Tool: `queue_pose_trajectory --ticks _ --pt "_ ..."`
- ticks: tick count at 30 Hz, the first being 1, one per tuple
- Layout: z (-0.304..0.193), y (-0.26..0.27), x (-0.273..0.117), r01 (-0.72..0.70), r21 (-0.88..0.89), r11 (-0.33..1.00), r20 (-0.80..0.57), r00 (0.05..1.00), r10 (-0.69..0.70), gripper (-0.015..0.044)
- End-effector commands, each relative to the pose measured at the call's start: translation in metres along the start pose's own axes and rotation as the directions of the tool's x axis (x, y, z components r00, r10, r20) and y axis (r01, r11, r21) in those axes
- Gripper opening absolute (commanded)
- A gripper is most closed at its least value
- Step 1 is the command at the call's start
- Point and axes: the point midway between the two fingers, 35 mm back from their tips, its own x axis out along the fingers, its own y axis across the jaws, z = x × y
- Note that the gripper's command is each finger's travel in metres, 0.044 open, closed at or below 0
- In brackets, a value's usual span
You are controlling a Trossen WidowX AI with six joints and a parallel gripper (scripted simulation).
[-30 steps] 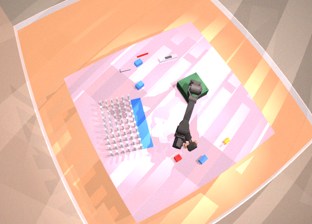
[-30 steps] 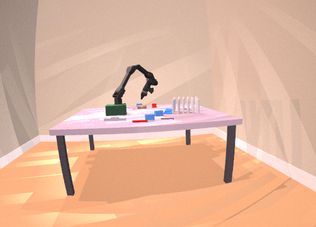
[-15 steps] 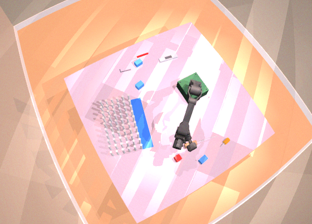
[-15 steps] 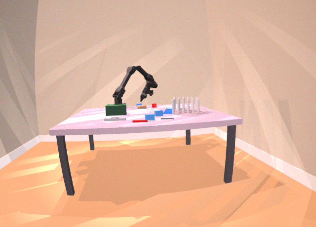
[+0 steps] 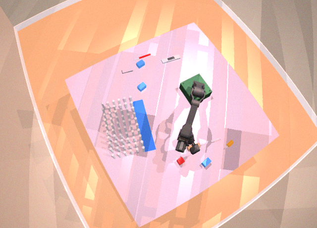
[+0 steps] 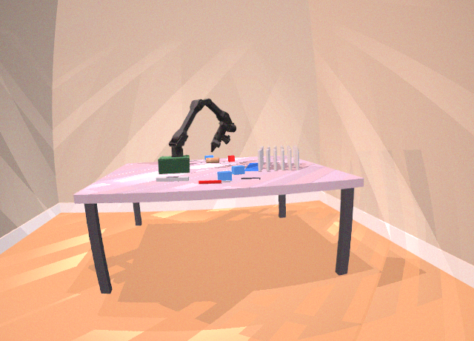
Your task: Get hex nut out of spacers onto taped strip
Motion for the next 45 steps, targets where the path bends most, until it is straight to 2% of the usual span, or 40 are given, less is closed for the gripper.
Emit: queue_pose_trajectory --ticks 1,44,45 --pt "0.001 0.000 0.002 -0.003 0.005 1.000 -0.003 1.000 0.003 0.0280" --pt "0.032 -0.018 0.059 -0.003 0.006 1.000 -0.003 1.000 0.003 0.0280" --pt "0.032 -0.018 0.059 -0.003 0.006 1.000 -0.003 1.000 0.003 0.0254"
